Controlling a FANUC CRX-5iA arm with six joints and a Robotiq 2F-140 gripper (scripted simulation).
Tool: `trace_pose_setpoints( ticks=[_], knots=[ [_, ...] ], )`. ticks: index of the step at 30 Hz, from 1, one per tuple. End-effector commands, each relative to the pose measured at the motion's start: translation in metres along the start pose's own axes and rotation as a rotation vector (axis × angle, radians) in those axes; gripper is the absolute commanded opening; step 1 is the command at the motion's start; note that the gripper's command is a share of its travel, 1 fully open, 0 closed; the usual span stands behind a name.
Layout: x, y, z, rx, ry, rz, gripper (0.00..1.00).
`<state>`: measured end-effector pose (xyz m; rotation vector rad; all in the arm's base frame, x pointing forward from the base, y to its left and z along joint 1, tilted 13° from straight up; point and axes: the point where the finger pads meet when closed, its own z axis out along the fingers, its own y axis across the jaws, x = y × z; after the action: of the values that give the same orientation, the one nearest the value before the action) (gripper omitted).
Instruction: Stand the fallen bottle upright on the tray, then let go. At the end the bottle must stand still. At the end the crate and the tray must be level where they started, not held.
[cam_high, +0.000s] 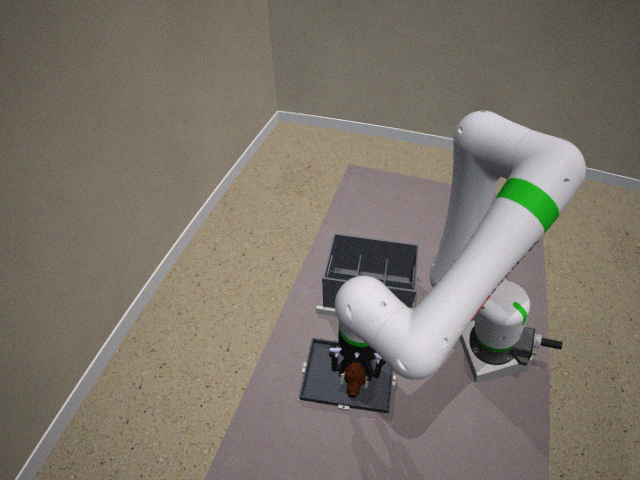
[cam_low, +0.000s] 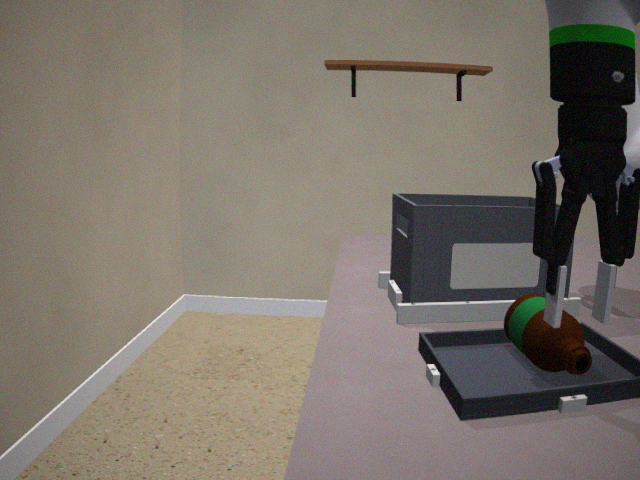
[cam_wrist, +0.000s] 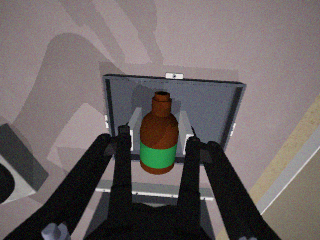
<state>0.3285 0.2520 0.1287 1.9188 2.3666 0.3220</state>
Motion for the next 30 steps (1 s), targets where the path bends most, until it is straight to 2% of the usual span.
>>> trace_pose_setpoints(
  ticks=[1,30],
  knots=[
    [0.0002,0.0004,0.0054,0.0,0.0,0.0,0.38],
    [0.0002,0.0004,0.0093,0.0,0.0,0.0,0.38]
  ],
)
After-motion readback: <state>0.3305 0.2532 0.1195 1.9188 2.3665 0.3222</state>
